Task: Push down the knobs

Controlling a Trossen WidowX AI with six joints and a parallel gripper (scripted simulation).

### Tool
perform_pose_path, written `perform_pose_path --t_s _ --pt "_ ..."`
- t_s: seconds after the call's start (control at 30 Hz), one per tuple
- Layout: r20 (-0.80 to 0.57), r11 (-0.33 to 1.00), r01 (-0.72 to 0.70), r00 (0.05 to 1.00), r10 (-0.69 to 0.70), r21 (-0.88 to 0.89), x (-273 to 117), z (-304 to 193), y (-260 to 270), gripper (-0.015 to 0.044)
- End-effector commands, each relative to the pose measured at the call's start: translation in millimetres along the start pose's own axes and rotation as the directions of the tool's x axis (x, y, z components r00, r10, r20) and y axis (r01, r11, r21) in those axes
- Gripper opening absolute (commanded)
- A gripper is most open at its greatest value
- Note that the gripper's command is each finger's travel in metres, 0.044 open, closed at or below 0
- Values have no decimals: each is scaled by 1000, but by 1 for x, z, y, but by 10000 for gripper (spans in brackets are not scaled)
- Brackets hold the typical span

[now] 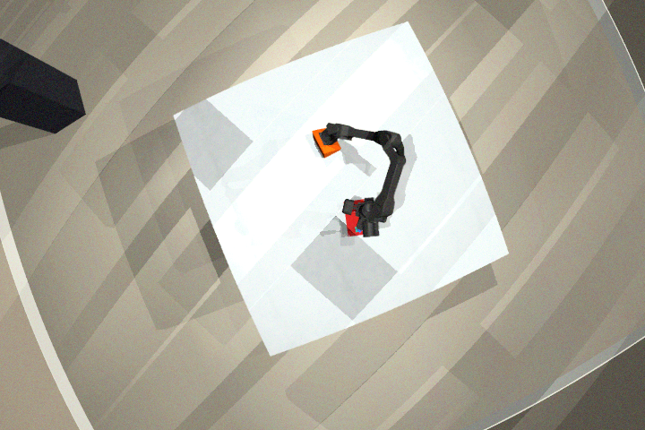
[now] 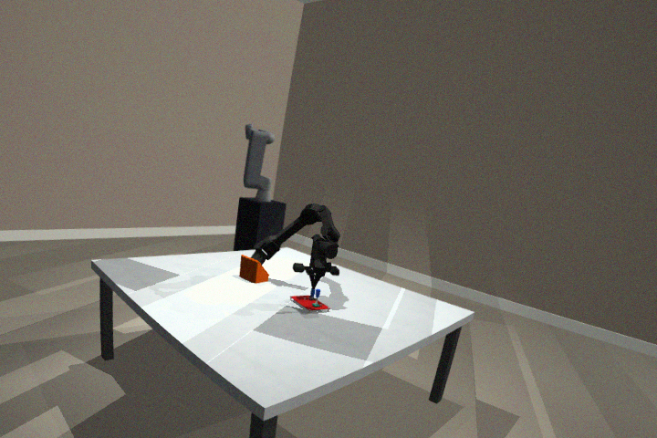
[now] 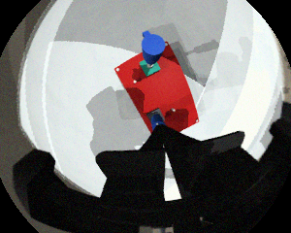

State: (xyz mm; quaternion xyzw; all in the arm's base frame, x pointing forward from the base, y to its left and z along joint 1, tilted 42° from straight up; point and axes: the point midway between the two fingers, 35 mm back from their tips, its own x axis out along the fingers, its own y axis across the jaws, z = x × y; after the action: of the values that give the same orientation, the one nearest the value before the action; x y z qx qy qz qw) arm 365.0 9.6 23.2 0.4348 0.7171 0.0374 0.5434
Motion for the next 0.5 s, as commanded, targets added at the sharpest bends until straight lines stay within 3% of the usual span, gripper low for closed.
perform_pose_path --t_s 0.0,0.33,0.47 --pt "-11 1000 2 1000 -2 -10 0 0 1 0" --pt "-11 1000 2 1000 -2 -10 -16 0 1 0" --pt "-12 1000 0 1000 0 -7 -11 0 2 105"
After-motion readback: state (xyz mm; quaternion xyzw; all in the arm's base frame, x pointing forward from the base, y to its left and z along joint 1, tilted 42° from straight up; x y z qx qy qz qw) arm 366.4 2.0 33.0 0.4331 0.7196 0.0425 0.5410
